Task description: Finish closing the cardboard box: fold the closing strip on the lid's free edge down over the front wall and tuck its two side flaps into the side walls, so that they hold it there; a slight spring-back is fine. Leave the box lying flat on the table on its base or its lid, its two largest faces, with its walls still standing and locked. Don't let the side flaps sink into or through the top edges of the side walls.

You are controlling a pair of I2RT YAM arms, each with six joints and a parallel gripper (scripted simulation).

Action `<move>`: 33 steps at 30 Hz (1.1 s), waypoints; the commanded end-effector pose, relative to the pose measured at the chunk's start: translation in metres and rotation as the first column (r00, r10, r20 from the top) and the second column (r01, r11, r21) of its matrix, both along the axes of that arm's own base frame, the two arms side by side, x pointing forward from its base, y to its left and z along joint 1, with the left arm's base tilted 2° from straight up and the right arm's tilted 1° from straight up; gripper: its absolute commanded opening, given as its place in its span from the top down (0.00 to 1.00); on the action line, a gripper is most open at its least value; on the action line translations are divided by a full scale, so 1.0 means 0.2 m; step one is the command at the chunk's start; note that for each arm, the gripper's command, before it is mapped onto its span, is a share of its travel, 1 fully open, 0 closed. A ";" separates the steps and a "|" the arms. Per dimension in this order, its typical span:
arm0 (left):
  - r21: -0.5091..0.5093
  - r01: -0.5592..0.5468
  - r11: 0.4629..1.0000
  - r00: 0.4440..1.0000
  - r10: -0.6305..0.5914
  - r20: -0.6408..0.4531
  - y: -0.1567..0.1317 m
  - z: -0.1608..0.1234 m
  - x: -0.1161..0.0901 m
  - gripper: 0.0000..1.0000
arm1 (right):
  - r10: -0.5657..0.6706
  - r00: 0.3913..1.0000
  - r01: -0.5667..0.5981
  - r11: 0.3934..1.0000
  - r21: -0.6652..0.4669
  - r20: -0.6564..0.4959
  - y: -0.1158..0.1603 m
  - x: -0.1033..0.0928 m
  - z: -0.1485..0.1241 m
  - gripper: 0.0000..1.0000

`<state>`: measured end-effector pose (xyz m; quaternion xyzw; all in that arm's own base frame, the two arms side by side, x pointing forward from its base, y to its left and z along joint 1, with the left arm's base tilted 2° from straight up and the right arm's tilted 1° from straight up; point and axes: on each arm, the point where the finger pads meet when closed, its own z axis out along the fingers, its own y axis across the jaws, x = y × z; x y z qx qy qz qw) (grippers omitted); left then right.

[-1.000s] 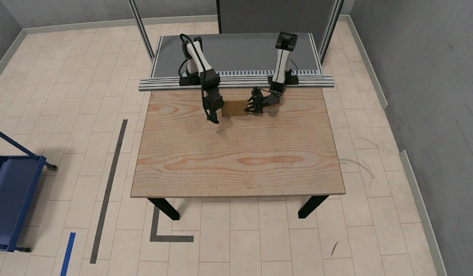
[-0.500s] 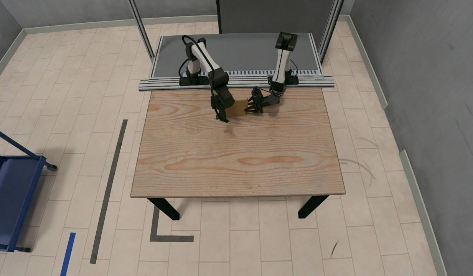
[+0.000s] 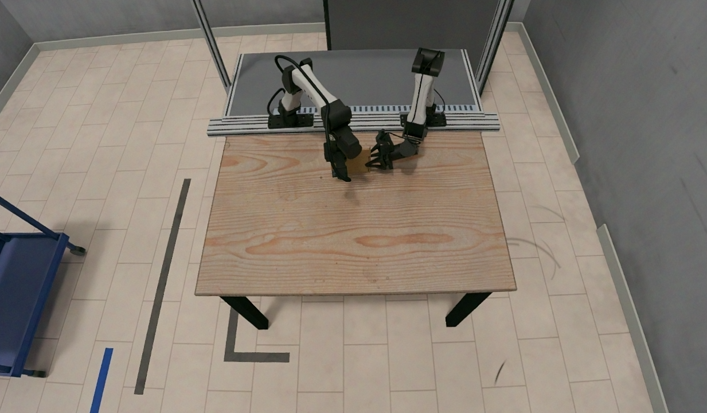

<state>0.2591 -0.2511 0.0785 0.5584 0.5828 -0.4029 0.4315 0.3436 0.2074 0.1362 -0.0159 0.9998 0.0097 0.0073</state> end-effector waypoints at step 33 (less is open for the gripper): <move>0.014 -0.005 1.000 1.000 0.006 -0.025 0.01 -0.05 -0.02 0.55 | -0.024 1.000 0.024 1.000 0.007 0.020 -0.03 -0.11 0.05 0.99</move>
